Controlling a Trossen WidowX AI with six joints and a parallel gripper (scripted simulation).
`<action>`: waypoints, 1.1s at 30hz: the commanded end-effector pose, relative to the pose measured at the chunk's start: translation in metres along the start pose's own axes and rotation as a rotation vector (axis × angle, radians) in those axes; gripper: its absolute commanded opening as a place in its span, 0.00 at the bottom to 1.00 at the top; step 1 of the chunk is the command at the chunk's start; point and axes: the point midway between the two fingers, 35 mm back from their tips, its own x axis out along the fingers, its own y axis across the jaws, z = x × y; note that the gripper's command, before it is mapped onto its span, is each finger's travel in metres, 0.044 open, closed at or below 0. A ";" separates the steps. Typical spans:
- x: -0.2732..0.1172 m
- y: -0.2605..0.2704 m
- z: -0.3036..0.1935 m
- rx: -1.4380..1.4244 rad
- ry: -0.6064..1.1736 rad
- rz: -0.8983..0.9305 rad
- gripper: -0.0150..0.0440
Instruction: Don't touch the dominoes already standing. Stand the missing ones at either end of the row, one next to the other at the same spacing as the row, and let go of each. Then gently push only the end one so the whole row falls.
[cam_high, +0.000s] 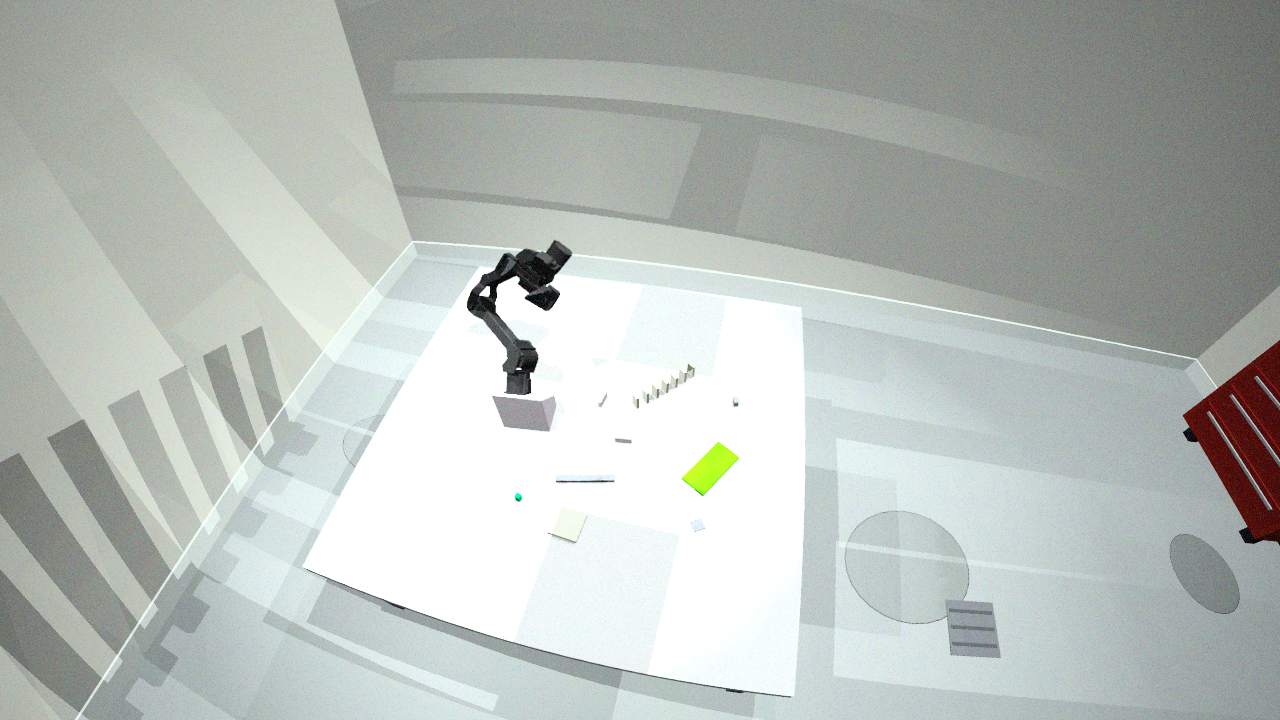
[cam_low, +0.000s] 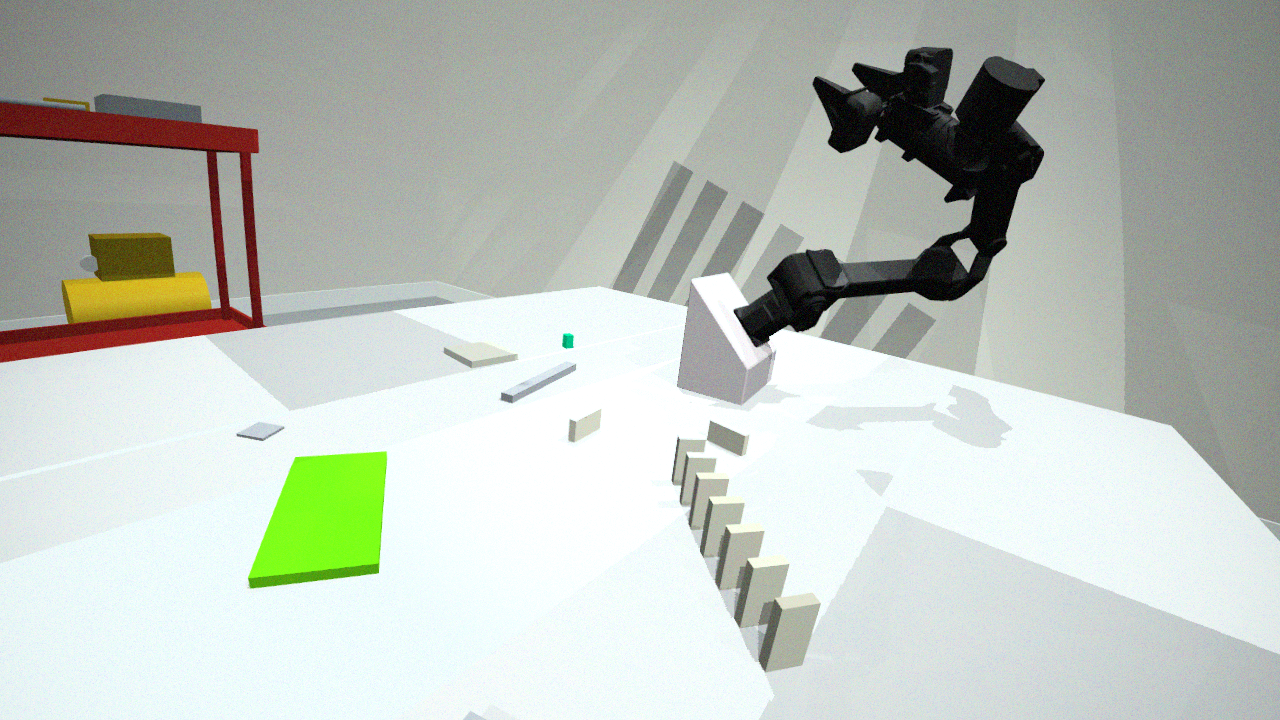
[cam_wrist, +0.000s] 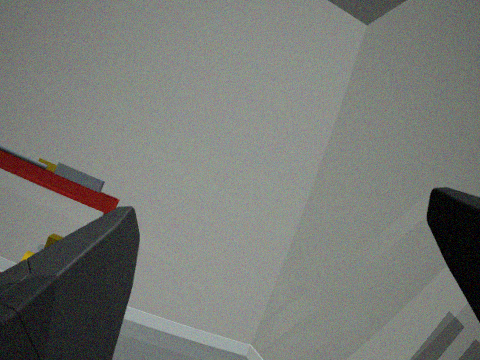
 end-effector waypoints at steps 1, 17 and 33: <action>0.000 0.003 0.000 -0.017 0.003 0.011 0.98; -0.047 0.229 -0.066 -1.312 0.013 1.238 1.00; -0.160 0.303 -0.124 -1.390 -0.503 2.417 1.00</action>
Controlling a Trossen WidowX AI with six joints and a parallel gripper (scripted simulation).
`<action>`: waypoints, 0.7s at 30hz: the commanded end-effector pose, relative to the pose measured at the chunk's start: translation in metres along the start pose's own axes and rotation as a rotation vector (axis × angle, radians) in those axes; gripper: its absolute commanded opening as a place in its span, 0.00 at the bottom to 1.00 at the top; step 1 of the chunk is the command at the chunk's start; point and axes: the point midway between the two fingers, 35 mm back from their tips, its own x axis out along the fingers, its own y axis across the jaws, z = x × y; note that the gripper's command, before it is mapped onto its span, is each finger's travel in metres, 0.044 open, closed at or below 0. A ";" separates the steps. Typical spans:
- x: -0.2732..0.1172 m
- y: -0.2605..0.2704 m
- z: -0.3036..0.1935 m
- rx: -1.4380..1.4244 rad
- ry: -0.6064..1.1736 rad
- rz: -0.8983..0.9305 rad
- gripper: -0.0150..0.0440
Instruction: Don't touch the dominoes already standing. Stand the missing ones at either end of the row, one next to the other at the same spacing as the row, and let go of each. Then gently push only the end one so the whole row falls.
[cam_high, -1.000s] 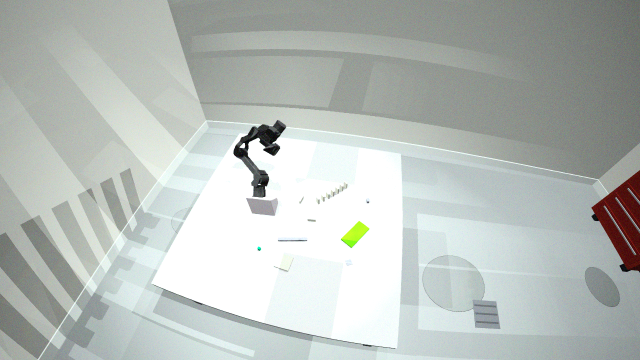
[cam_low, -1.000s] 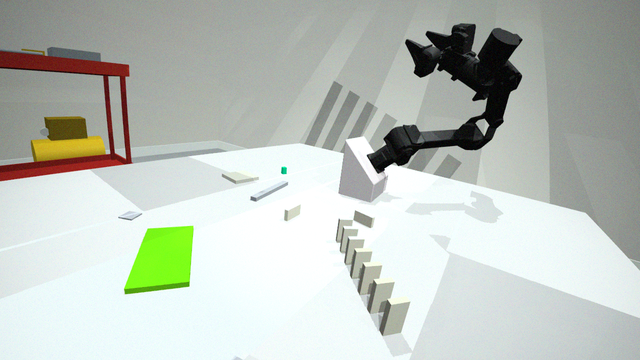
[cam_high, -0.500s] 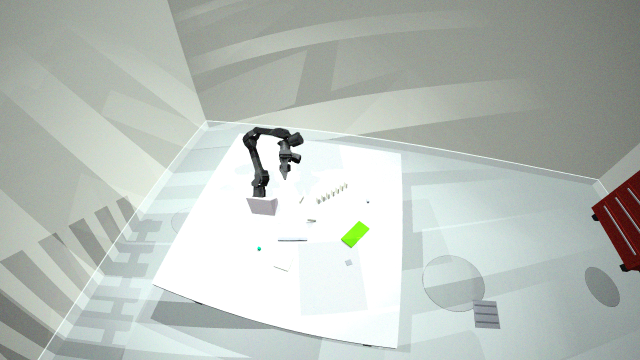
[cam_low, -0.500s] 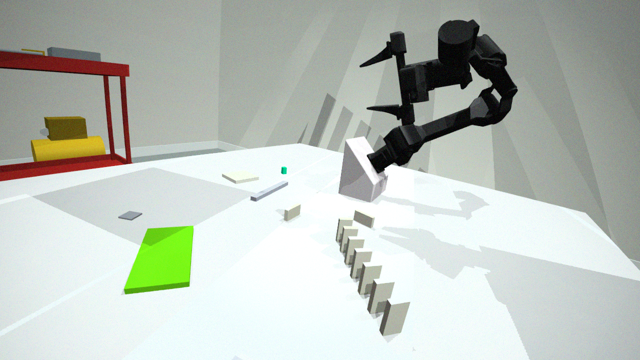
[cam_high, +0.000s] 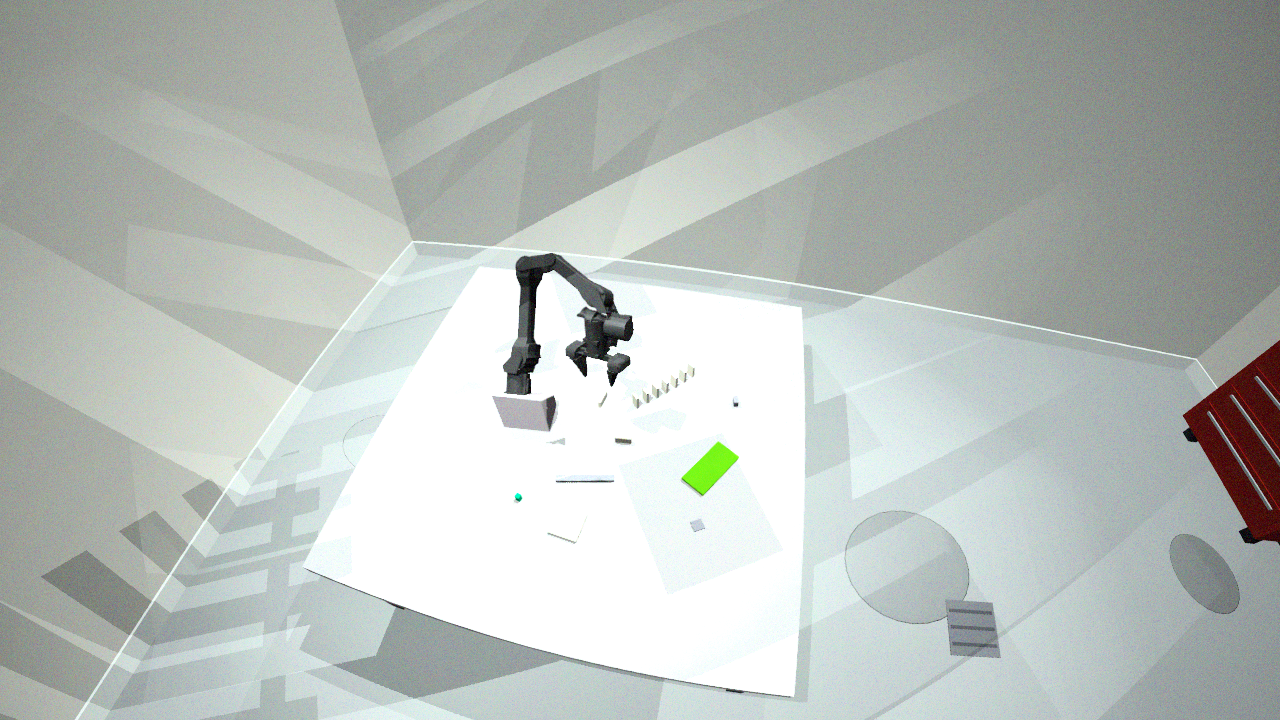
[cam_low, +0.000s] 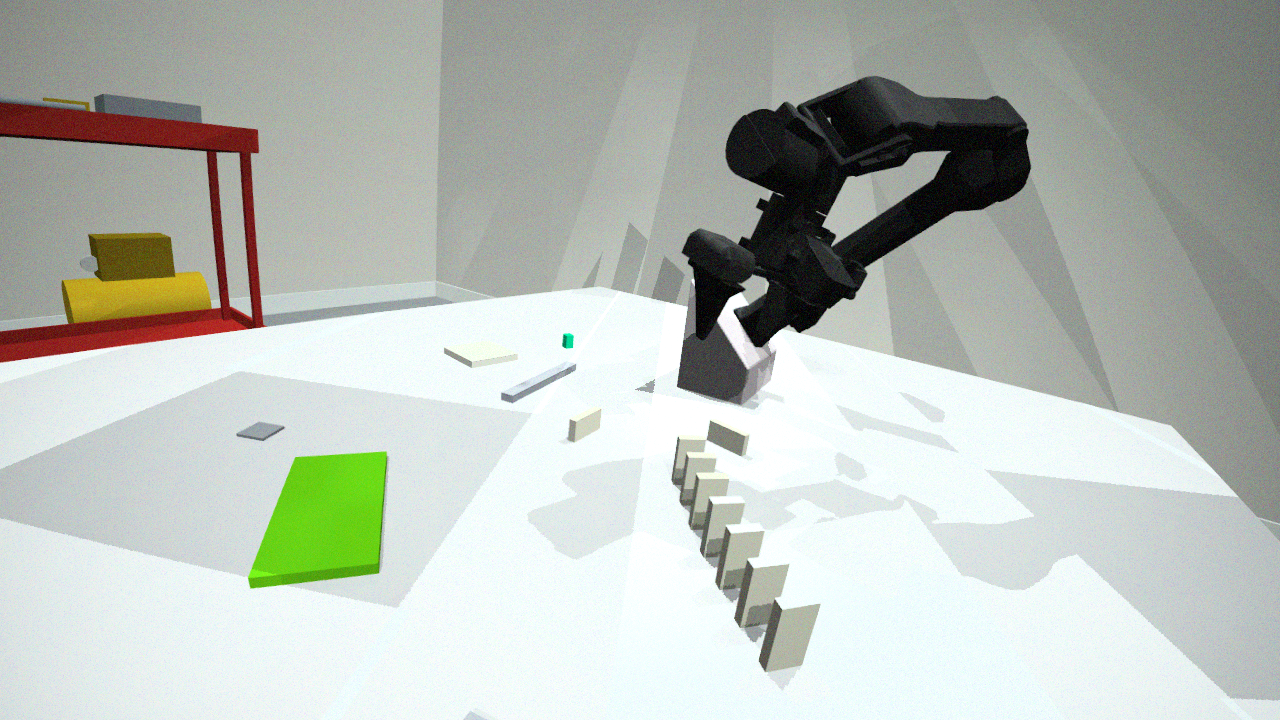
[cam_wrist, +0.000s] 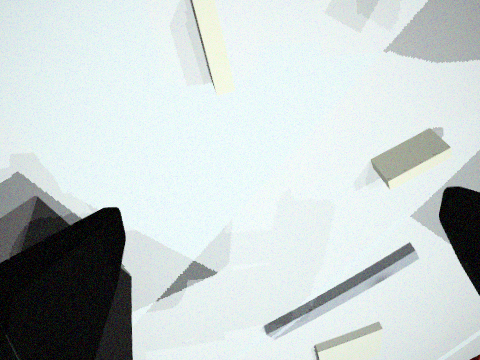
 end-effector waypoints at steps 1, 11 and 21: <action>0.024 0.003 0.030 -0.176 -0.269 0.139 1.00; 0.025 0.005 0.032 -0.176 -0.268 0.139 1.00; 0.085 0.017 0.048 -0.176 -0.271 0.140 1.00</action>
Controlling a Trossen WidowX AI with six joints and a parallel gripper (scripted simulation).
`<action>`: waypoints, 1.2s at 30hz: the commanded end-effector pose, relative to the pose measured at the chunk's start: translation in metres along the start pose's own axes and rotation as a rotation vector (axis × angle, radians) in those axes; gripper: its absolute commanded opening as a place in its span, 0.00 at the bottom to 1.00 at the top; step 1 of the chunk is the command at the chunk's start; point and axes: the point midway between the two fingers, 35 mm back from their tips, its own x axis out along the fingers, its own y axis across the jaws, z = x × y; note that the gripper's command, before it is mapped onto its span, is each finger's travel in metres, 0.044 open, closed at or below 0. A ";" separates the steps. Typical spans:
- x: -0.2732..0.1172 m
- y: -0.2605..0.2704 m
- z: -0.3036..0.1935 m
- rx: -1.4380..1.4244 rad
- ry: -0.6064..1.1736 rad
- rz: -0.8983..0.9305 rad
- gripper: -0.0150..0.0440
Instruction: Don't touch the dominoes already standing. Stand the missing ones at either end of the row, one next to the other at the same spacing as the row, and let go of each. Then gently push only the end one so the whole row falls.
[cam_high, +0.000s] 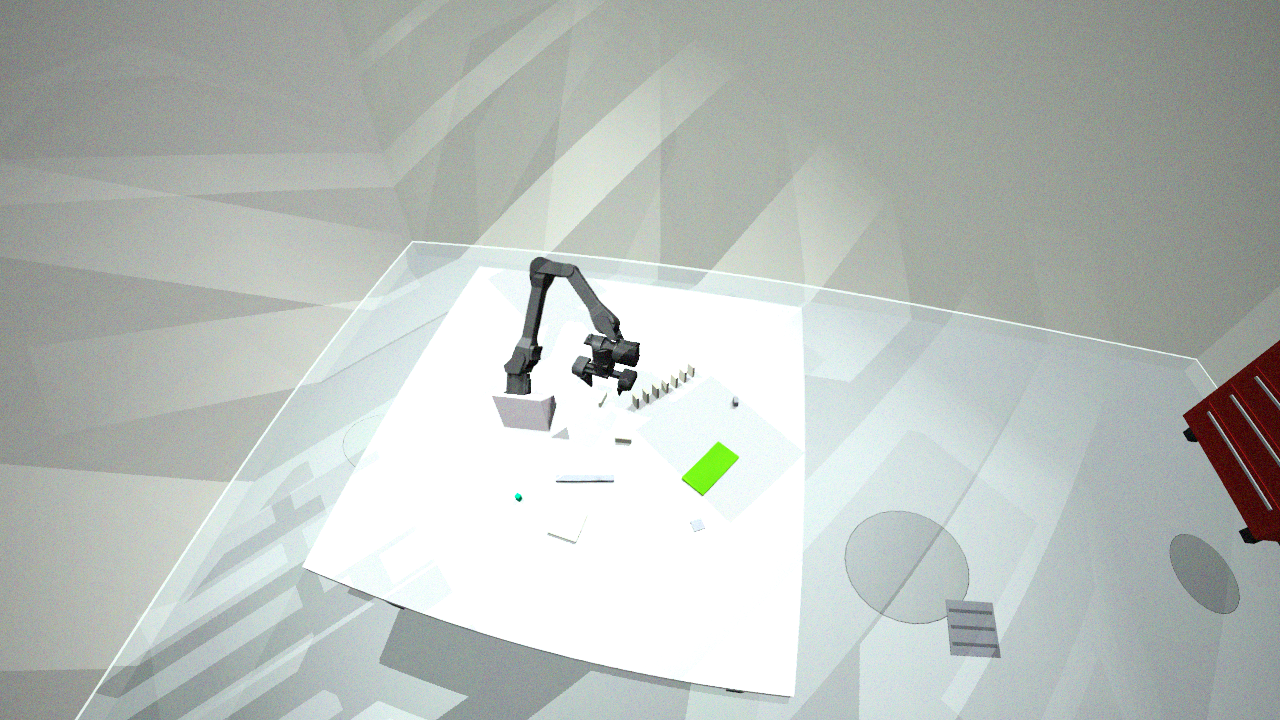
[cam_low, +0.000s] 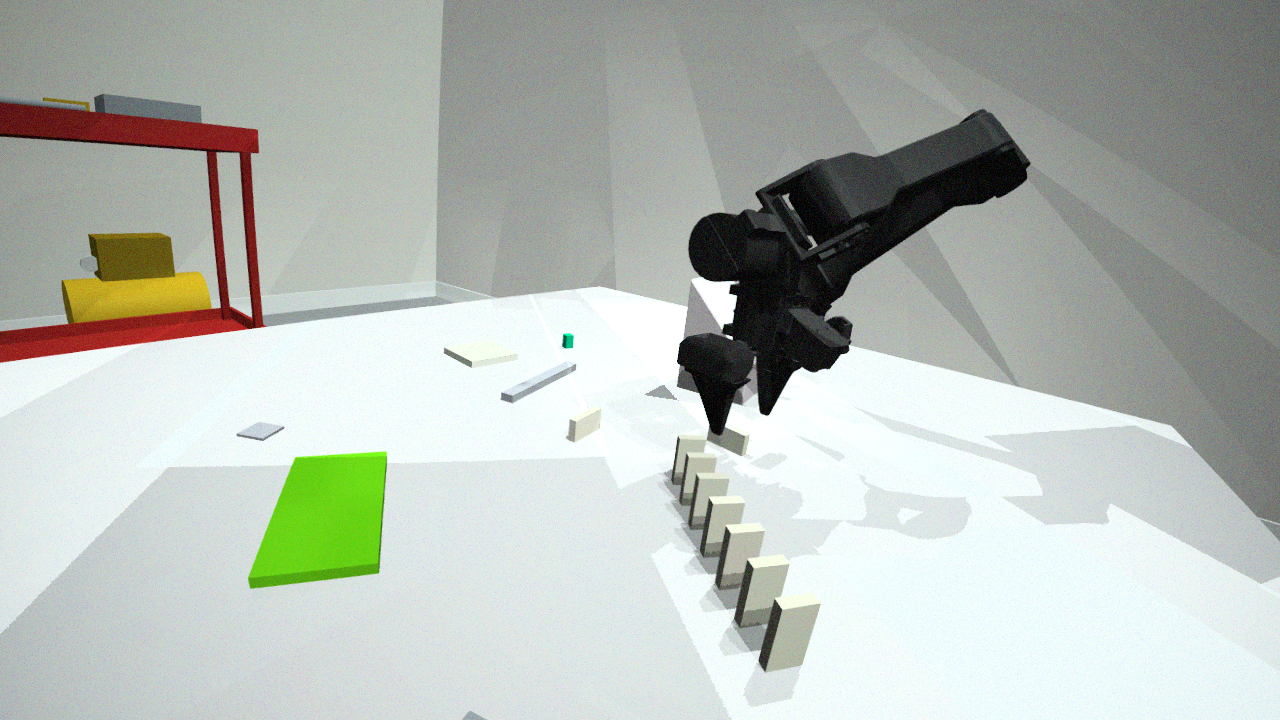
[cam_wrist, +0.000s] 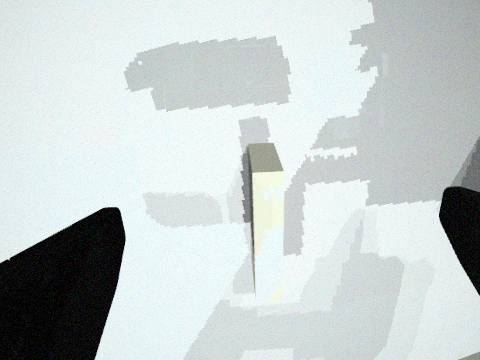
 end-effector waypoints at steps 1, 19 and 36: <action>0.016 0.004 0.001 0.008 -0.010 0.005 1.00; 0.032 0.004 0.001 0.008 -0.010 0.005 1.00; 0.032 0.004 0.001 0.008 -0.010 0.005 0.33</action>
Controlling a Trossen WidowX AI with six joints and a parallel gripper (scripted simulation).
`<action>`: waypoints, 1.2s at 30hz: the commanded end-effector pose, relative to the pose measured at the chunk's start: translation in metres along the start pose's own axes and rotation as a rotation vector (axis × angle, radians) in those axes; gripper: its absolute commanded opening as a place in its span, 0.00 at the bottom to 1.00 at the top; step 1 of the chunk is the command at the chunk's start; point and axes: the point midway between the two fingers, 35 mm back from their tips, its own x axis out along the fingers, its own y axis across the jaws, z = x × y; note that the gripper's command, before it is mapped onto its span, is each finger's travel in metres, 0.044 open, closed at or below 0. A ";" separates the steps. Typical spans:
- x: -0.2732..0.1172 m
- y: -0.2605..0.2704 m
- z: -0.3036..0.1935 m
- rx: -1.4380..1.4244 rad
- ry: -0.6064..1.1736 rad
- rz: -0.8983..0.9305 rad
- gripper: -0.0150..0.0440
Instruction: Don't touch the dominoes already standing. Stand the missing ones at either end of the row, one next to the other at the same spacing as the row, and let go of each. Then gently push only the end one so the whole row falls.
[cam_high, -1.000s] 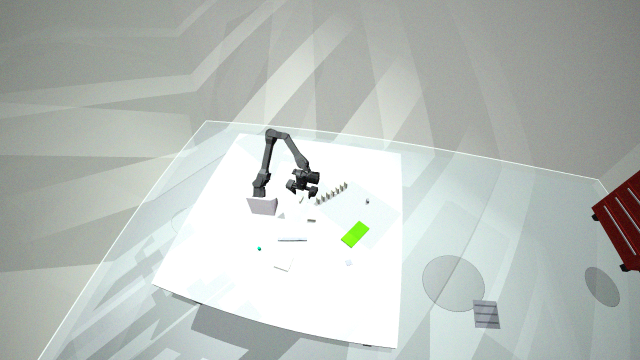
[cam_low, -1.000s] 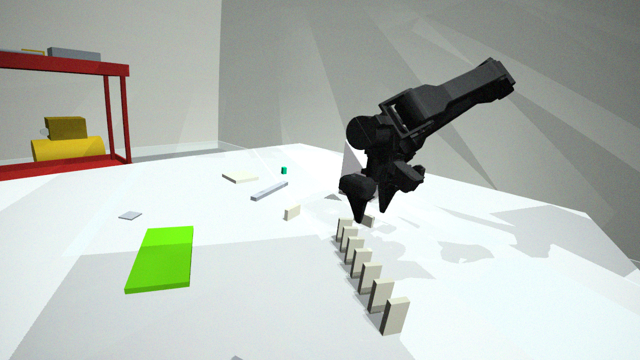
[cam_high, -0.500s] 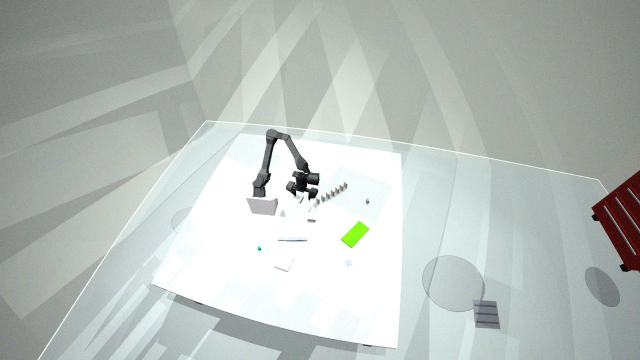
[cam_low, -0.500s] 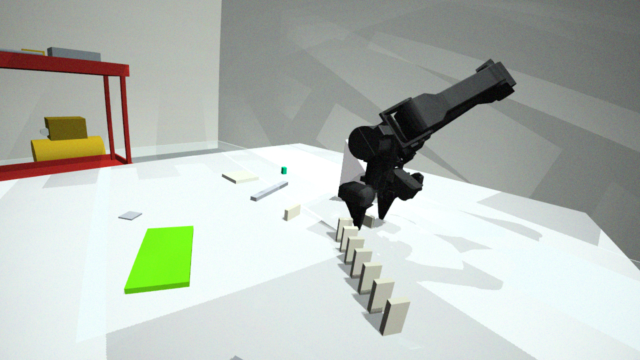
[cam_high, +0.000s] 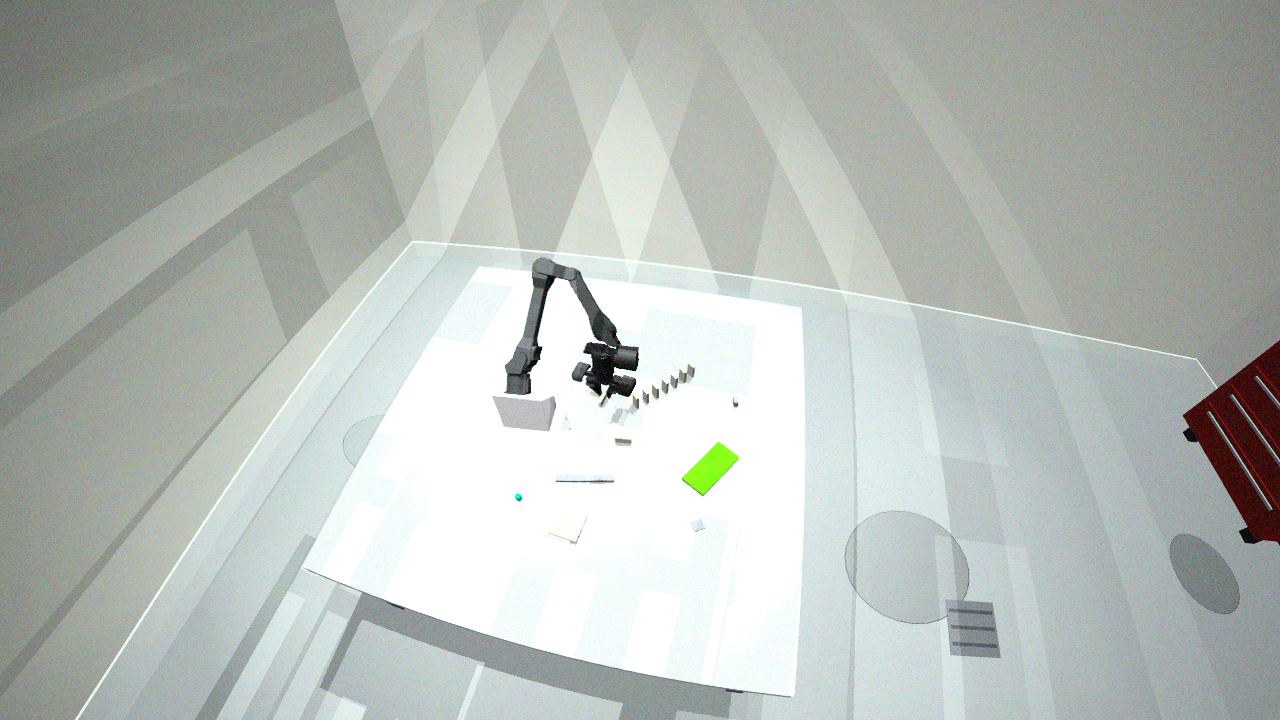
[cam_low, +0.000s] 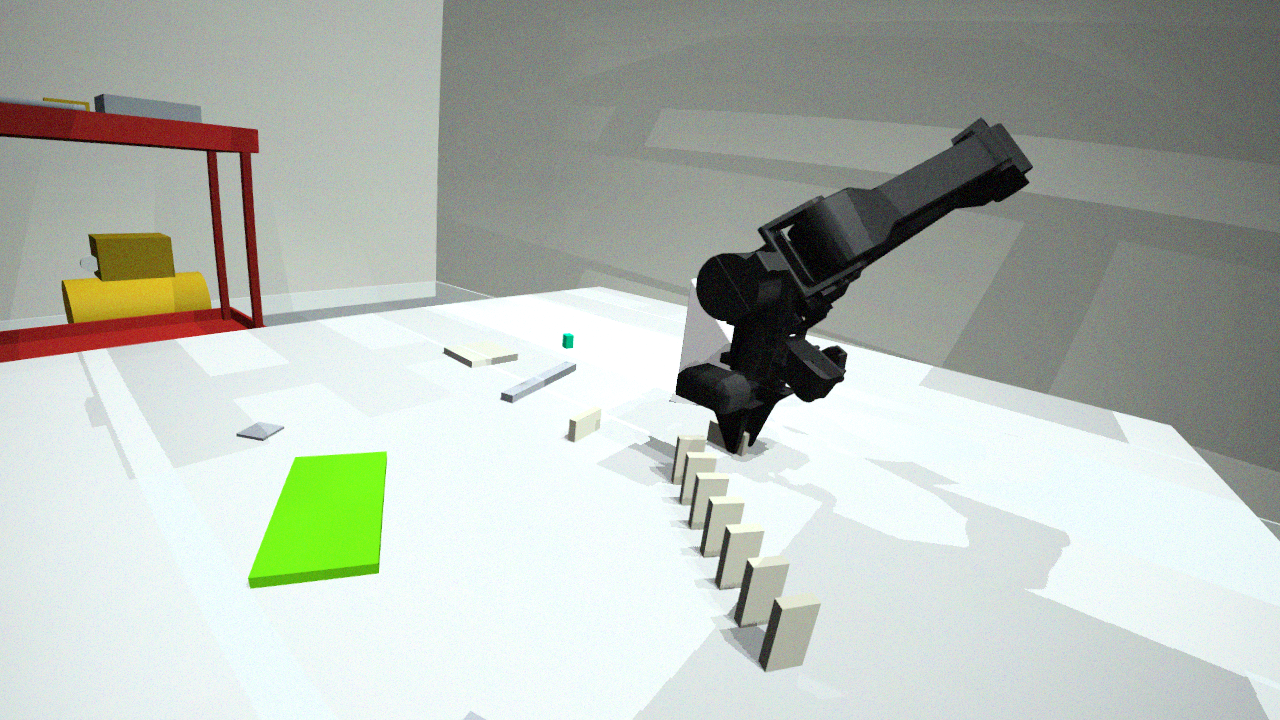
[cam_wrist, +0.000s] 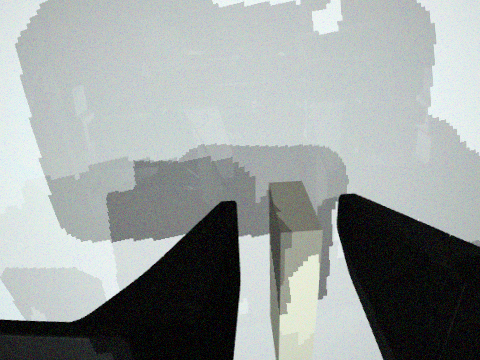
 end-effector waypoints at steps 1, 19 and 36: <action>0.000 0.000 0.001 0.003 -0.005 0.000 0.30; -0.097 -0.001 -0.007 0.004 -0.001 0.000 0.30; -0.155 -0.003 0.009 0.173 0.009 -0.007 0.30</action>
